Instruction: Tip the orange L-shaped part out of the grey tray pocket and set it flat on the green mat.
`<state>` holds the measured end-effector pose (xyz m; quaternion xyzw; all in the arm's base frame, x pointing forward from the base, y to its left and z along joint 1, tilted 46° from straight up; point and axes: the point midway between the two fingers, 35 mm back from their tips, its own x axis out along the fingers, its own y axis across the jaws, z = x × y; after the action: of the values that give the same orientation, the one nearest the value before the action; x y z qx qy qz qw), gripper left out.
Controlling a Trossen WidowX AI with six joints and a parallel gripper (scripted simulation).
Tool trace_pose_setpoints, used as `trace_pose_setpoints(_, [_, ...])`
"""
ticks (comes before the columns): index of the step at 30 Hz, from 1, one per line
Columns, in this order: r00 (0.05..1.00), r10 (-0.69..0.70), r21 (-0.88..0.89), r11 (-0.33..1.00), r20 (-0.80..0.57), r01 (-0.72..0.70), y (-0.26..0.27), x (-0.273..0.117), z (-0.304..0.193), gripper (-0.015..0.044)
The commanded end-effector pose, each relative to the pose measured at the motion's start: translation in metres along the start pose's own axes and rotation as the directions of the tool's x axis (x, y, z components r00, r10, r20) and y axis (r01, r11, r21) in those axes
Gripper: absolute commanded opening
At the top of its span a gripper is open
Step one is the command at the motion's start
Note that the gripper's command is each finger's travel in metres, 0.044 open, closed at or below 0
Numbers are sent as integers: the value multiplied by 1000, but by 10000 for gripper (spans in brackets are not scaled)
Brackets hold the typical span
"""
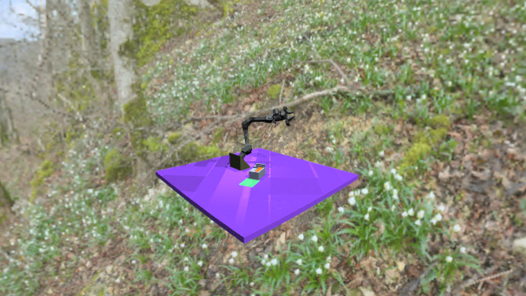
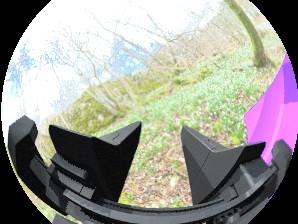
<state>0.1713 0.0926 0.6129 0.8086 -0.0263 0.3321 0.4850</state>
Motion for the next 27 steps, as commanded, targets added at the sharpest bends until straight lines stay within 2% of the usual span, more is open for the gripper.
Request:
trace_pose_setpoints(1, [980, -196, -340, 919, 39, 198, -72, 20, 17, 180])
trace_pose_setpoints(4, [944, -315, -468, 822, 100, 324, -114, 26, 40, 180])
trace_pose_setpoints(7, [875, -458, -633, 633, 157, 446, -164, 27, 66, 180])
trace_pose_setpoints(13, [688, -680, -805, 244, 256, 541, -242, 10, 119, 180])
trace_pose_setpoints(20, [396, -861, -880, -115, 320, 461, -312, -36, 182, 180])
trace_pose_setpoints(24, [210, -926, -907, -224, 312, 358, -342, -72, 212, 180])
trace_pose_setpoints(27, [71, -958, -929, -250, 279, 273, -360, -102, 231, 180])
